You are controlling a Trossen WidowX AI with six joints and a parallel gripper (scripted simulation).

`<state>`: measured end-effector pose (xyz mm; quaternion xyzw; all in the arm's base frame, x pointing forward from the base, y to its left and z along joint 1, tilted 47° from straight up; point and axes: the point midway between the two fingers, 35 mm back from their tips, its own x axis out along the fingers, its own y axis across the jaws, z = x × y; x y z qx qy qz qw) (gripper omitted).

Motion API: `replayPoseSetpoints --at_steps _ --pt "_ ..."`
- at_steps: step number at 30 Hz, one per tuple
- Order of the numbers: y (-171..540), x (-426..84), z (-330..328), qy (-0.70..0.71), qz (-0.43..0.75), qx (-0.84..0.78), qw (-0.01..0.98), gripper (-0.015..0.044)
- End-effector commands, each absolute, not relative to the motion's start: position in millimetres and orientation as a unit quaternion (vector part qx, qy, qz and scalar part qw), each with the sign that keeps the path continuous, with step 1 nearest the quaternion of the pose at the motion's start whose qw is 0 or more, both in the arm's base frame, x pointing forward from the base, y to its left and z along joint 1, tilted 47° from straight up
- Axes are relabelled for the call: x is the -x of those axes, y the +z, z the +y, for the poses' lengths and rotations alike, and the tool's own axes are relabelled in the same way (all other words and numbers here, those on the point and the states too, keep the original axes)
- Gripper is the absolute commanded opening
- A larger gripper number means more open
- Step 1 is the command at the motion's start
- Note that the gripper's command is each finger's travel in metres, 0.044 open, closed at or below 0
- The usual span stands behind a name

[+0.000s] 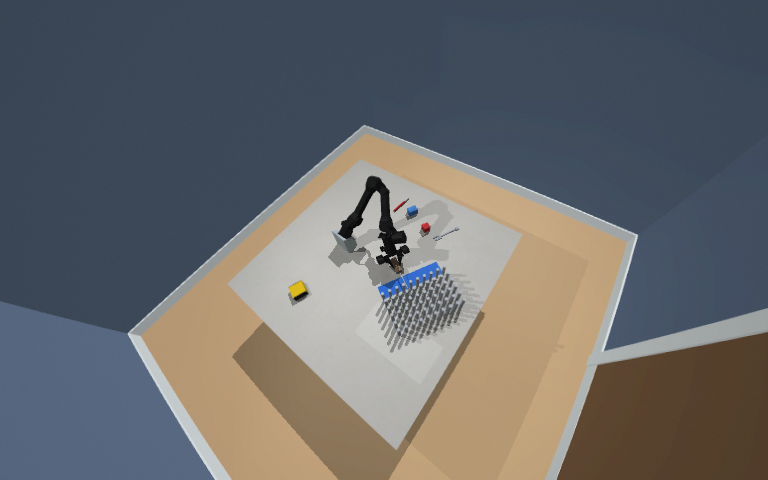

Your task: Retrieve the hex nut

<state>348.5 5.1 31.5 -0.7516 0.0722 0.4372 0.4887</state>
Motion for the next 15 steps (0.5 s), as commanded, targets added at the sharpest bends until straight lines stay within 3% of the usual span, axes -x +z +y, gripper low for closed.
replayPoseSetpoints --at_steps 1,15 --pt "33.1 -353.3 2.6 0.433 0.070 0.755 0.488 0.0000" --pt "30.8 -360.2 -1.5 0.433 0.070 0.755 0.487 0.0000"
